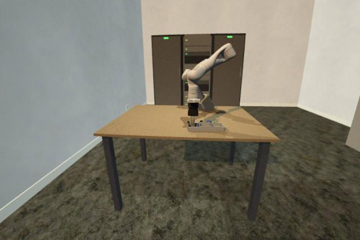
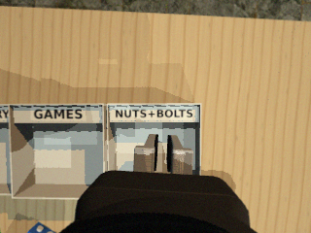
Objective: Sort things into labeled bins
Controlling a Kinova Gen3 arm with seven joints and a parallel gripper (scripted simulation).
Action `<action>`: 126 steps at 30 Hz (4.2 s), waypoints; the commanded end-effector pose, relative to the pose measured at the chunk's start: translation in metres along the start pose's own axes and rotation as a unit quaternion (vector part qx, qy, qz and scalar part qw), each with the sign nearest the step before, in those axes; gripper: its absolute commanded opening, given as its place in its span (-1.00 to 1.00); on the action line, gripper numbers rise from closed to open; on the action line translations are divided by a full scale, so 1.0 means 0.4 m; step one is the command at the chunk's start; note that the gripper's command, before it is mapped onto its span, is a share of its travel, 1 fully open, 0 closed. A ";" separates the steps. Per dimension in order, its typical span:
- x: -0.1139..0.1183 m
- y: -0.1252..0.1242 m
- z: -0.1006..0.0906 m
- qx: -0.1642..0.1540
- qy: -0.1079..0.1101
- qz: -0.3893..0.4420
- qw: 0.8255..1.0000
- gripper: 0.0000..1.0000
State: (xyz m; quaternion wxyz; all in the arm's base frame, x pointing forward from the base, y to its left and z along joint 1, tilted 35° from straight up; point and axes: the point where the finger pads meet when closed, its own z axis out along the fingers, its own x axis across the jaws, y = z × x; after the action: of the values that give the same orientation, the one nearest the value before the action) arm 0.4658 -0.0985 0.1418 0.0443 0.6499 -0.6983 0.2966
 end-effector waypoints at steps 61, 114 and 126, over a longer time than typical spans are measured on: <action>-0.216 0.007 0.023 0.003 -0.002 -0.001 1.000 -0.39; -0.216 0.007 0.047 0.003 -0.002 -0.001 1.000 -0.39; -0.216 0.007 0.010 0.003 -0.002 -0.001 1.000 -0.39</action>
State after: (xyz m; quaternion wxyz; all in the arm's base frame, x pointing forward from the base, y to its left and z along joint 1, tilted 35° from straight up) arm 0.4770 -0.0283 0.0962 0.0445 0.6499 -0.6982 0.2970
